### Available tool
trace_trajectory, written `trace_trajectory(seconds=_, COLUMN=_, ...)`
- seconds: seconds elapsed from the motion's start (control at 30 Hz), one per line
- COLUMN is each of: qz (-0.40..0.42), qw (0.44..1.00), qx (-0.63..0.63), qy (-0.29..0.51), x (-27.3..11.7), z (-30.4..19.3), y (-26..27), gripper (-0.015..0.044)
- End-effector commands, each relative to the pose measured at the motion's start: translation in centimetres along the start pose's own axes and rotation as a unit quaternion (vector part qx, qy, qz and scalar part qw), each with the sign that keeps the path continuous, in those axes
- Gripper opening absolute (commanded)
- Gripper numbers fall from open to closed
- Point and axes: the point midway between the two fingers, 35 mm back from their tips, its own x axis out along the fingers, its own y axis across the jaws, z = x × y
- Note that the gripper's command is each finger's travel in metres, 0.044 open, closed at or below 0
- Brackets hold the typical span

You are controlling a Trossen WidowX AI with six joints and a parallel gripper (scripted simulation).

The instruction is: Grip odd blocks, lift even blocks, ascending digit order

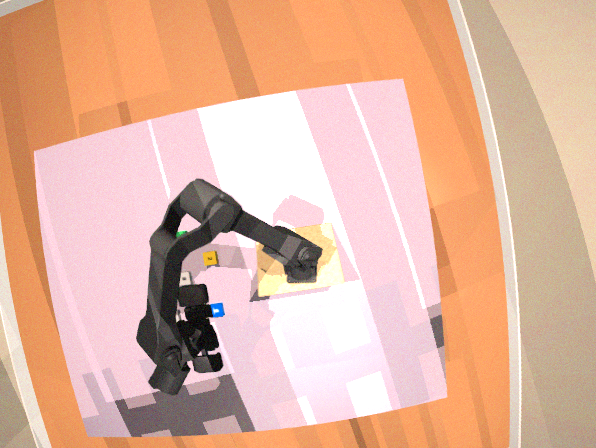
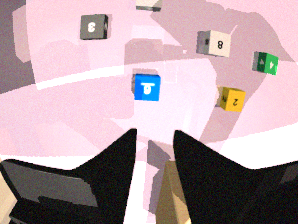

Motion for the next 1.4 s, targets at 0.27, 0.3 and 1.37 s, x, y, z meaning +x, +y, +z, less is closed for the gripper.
trace_trajectory(seconds=0.27, qz=-0.001, qw=1.000, qx=0.004, qy=0.000, x=-0.1, z=7.0, y=-9.0, gripper=0.0120)
trace_trajectory(seconds=0.3, qz=-0.002, qw=1.000, qx=0.003, qy=0.000, x=-0.1, z=7.2, y=-9.3, gripper=0.0120)
trace_trajectory(seconds=1.37, qz=-0.004, qw=1.000, qx=0.003, qy=-0.001, x=10.0, z=7.3, y=-9.5, gripper=0.0400)
